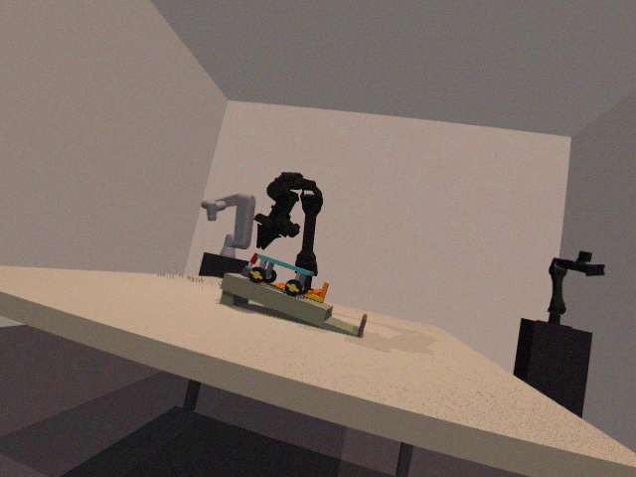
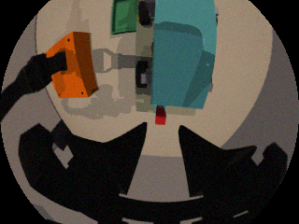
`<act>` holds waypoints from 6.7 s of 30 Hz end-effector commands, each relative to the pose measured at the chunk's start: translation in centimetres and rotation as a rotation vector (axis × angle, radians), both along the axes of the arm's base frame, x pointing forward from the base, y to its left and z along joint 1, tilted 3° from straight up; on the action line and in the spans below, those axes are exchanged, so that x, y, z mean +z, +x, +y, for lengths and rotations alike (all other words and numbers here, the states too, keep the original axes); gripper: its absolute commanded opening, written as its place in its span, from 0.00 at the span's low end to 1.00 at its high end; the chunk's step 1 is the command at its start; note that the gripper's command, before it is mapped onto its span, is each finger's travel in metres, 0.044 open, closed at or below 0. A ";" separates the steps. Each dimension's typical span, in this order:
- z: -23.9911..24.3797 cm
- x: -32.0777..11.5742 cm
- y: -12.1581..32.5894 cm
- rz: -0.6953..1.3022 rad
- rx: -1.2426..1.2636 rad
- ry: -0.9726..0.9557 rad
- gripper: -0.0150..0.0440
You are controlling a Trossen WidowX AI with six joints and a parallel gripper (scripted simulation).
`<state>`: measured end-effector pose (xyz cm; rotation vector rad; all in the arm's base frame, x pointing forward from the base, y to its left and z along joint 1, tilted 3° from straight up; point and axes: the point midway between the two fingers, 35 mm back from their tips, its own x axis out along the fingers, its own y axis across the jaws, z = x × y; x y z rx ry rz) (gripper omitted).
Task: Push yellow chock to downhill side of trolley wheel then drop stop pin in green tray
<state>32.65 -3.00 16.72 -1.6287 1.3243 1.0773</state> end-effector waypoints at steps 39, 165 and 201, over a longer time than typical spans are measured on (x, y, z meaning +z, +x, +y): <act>-1.9 -4.7 0.5 0.009 0.002 -0.007 0.58; -5.2 -0.6 -4.6 0.012 0.002 -0.010 0.25; 2.6 -2.6 -8.4 0.015 0.003 -0.003 0.25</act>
